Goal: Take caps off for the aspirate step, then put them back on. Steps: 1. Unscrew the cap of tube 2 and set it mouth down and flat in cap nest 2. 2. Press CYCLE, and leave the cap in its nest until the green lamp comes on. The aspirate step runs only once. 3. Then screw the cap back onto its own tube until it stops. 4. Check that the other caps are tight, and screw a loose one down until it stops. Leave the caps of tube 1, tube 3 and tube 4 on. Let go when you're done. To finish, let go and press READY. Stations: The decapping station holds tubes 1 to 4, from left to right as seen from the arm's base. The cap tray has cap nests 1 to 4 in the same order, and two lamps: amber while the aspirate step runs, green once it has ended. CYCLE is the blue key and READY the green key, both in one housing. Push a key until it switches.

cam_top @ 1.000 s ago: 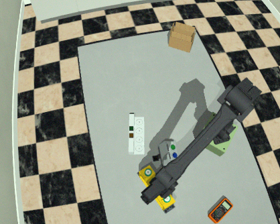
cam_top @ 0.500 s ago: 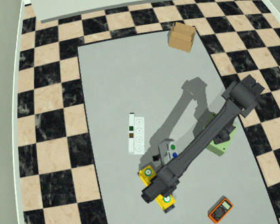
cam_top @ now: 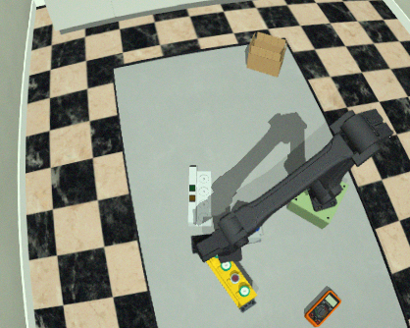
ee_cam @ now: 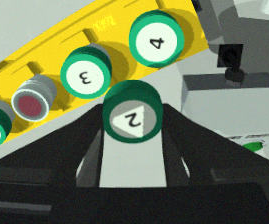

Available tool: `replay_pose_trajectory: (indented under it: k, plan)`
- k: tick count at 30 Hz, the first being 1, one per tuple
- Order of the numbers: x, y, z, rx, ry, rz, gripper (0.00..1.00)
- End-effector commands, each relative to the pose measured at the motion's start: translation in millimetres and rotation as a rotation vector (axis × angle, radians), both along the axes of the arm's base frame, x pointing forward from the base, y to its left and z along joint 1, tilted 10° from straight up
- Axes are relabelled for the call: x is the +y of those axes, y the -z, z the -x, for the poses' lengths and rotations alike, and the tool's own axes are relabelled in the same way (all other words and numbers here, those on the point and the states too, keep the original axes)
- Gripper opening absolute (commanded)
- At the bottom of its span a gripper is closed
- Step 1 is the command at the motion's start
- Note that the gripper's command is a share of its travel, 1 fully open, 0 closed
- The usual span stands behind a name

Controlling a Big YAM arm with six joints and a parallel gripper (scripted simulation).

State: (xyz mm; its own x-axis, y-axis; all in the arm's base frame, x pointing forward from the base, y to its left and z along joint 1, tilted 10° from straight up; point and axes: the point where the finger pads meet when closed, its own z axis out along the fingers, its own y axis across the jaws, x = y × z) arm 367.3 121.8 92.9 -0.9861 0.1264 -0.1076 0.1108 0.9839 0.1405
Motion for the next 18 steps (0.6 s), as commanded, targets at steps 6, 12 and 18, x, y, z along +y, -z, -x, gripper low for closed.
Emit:
replay_pose_trajectory:
  k: [6, 12, 18]
  plan:
    - [-64.8, 7.5, -7.6, 0.007, 0.11, -0.013, 0.0]
    - [-97.9, -0.8, -26.6, -0.025, 0.11, -0.015, 0.0]
    - [-150.3, 0.9, -34.4, -0.029, 0.11, -0.01, 0.0]
